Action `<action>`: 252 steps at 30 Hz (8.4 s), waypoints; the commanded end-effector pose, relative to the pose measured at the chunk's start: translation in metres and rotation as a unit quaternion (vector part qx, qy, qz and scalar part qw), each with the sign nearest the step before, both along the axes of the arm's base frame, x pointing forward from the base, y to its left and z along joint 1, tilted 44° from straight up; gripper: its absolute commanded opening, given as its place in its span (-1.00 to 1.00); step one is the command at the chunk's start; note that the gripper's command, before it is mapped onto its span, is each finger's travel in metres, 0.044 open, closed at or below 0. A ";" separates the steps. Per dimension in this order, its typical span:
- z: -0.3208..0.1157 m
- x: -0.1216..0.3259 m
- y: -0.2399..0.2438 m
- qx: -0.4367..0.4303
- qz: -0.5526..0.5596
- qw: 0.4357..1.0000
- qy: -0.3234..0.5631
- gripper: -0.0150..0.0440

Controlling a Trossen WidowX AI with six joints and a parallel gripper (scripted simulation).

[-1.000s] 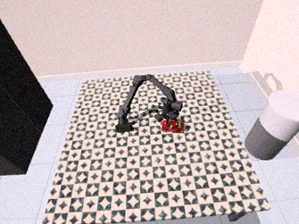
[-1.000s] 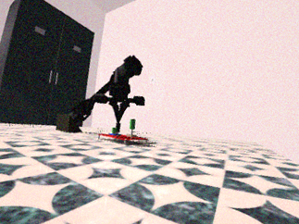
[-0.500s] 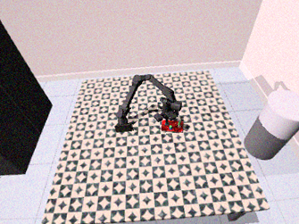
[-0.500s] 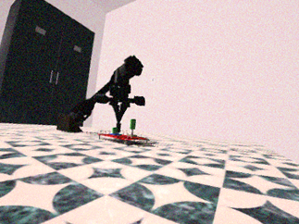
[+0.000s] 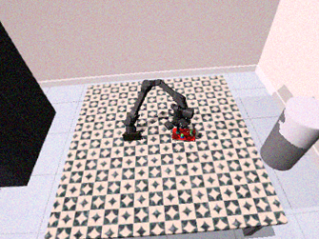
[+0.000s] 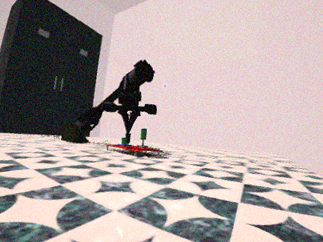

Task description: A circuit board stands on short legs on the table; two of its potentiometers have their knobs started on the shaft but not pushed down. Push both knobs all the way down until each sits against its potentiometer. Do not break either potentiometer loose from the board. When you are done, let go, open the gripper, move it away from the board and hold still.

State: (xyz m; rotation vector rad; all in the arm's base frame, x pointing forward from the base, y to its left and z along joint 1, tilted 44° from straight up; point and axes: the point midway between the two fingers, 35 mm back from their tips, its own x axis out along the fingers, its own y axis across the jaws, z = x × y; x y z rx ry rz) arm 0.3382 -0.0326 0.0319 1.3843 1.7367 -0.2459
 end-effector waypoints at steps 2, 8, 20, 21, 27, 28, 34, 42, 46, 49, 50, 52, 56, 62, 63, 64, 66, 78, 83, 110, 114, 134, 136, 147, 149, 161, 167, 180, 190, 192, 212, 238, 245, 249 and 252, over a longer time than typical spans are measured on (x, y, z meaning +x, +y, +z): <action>-0.005 0.002 0.009 0.001 0.010 1.000 -0.001 -0.49; -0.004 0.002 0.007 0.001 0.010 1.000 -0.001 -0.49; 0.010 0.003 -0.006 0.001 0.010 1.000 -0.001 -0.49; 0.011 0.003 -0.007 0.001 0.010 1.000 -0.001 -0.49; 0.013 0.002 -0.007 0.002 0.010 1.000 0.001 -0.40; 0.013 0.002 -0.007 0.002 0.010 1.000 0.001 -0.31; 0.013 0.002 -0.007 0.002 0.010 1.000 0.001 0.22; 0.021 0.011 -0.028 -0.032 0.000 0.999 -0.022 -0.49; 0.022 0.020 -0.033 -0.031 0.045 0.996 -0.070 -0.49; 0.023 0.028 -0.036 -0.030 0.080 0.991 -0.107 -0.49; 0.023 0.030 -0.037 -0.030 0.091 0.988 -0.119 -0.49; 0.024 0.035 -0.039 -0.030 0.114 0.983 -0.144 -0.49; 0.024 0.045 -0.043 -0.031 0.159 0.968 -0.193 -0.49; 0.026 0.058 -0.050 -0.033 0.225 0.937 -0.265 -0.49; 0.026 0.060 -0.051 -0.033 0.236 0.931 -0.276 -0.49; 0.026 0.062 -0.052 -0.034 0.247 0.925 -0.288 -0.49; 0.026 0.067 -0.054 -0.035 0.268 0.911 -0.311 -0.49; 0.027 0.089 -0.065 -0.044 0.381 0.815 -0.434 -0.49; 0.022 0.090 -0.061 -0.044 0.383 0.814 -0.436 -0.49; -0.003 0.089 -0.036 -0.044 0.382 0.813 -0.436 -0.49; -0.004 0.089 -0.035 -0.044 0.382 0.813 -0.436 -0.49; -0.005 0.089 -0.034 -0.044 0.382 0.813 -0.436 -0.49; -0.006 0.089 -0.034 -0.044 0.382 0.813 -0.436 -0.49; -0.009 0.089 -0.031 -0.044 0.382 0.813 -0.436 -0.49; -0.009 0.089 -0.031 -0.044 0.382 0.813 -0.436 -0.49; -0.012 0.089 -0.027 -0.044 0.382 0.813 -0.436 -0.49; -0.013 0.089 -0.026 -0.044 0.382 0.813 -0.436 -0.49; -0.016 0.089 -0.024 -0.044 0.382 0.813 -0.436 -0.49; -0.019 0.089 -0.021 -0.044 0.382 0.813 -0.436 -0.49; -0.019 0.089 -0.021 -0.044 0.382 0.813 -0.436 -0.49; -0.023 0.089 -0.017 -0.044 0.382 0.813 -0.437 -0.49; -0.025 0.089 -0.015 -0.044 0.382 0.813 -0.437 -0.49; -0.025 0.089 -0.014 -0.044 0.382 0.813 -0.437 -0.49; -0.025 0.089 -0.014 -0.044 0.382 0.813 -0.437 -0.49; -0.025 0.089 -0.014 -0.044 0.382 0.813 -0.437 -0.49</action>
